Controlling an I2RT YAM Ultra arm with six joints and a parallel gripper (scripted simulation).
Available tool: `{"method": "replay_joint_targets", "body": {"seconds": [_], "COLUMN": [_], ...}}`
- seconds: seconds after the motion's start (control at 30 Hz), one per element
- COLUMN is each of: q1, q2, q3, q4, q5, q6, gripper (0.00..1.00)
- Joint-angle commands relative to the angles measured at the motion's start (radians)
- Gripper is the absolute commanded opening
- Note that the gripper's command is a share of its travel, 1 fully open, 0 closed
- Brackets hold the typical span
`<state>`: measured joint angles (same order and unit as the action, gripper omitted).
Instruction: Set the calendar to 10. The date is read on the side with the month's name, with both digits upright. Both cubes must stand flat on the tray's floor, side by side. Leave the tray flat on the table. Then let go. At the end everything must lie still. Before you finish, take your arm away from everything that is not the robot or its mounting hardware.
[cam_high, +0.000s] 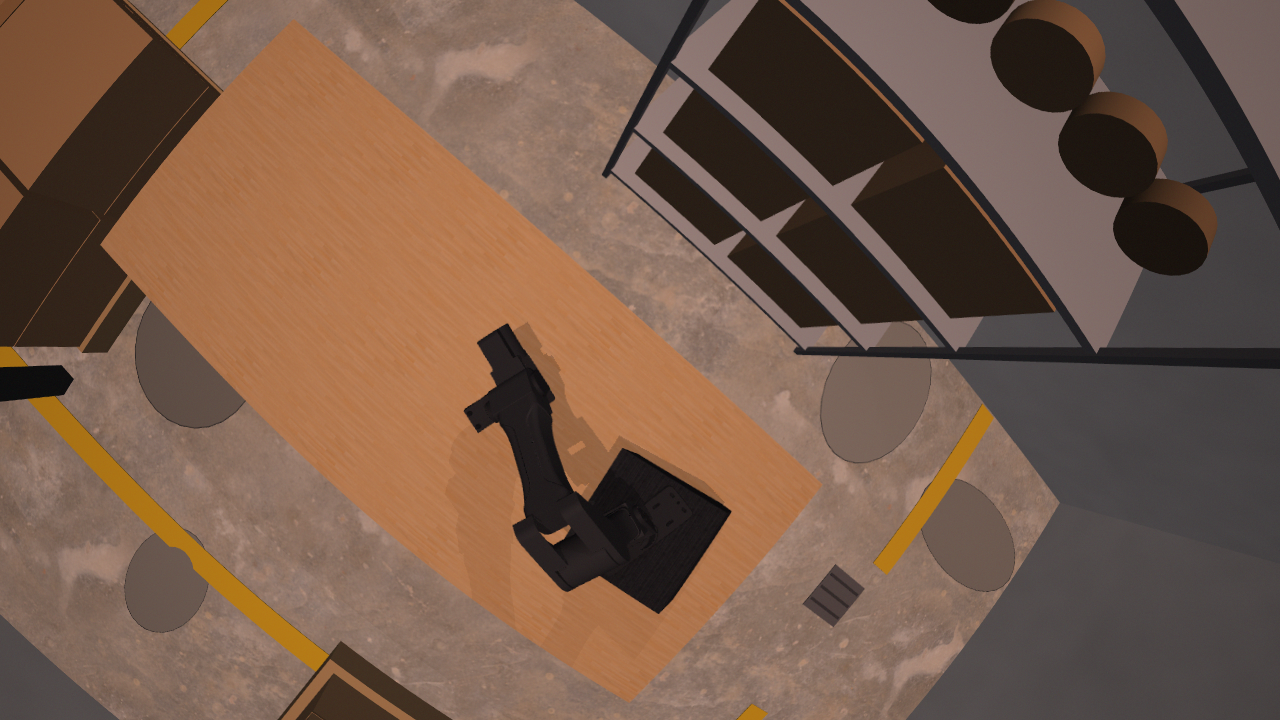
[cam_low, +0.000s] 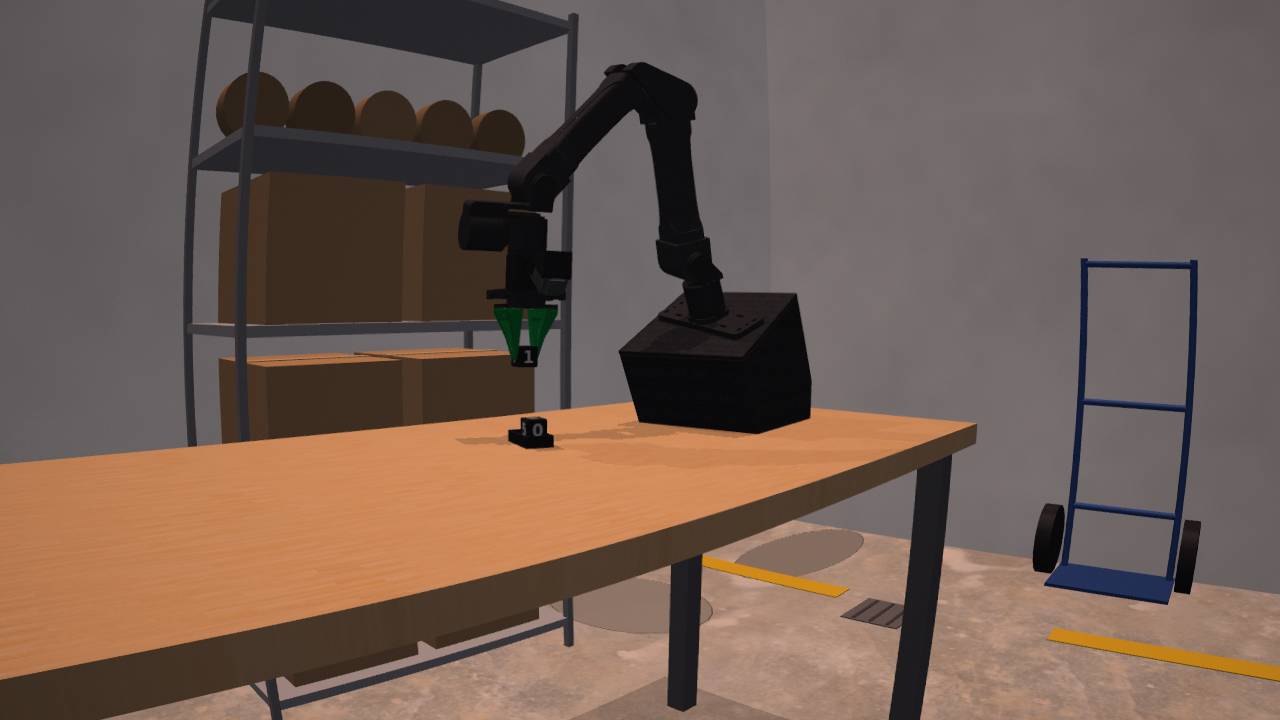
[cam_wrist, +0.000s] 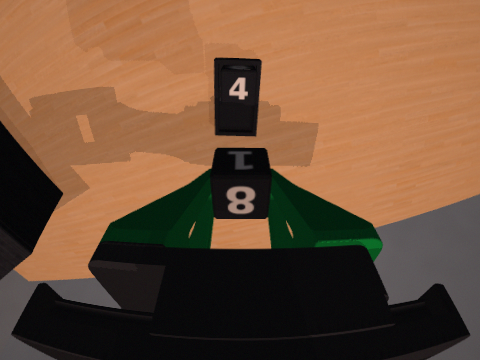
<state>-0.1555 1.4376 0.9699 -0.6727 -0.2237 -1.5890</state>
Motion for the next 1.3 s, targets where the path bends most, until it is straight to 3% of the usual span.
{"method": "replay_joint_targets", "body": {"seconds": [0.0,0.63,1.03,1.27], "q1": [-0.003,0.011,0.044,0.051], "q2": [-0.006,0.032,0.144,0.175], "q3": [0.003,-0.015,-0.056,-0.063], "q4": [-0.018,0.038,0.197,0.235], "q5": [0.011,0.018,0.031,0.034], "q6": [0.032,0.044,0.074,0.081], "gripper": [0.26,0.26,0.26,0.26]}}
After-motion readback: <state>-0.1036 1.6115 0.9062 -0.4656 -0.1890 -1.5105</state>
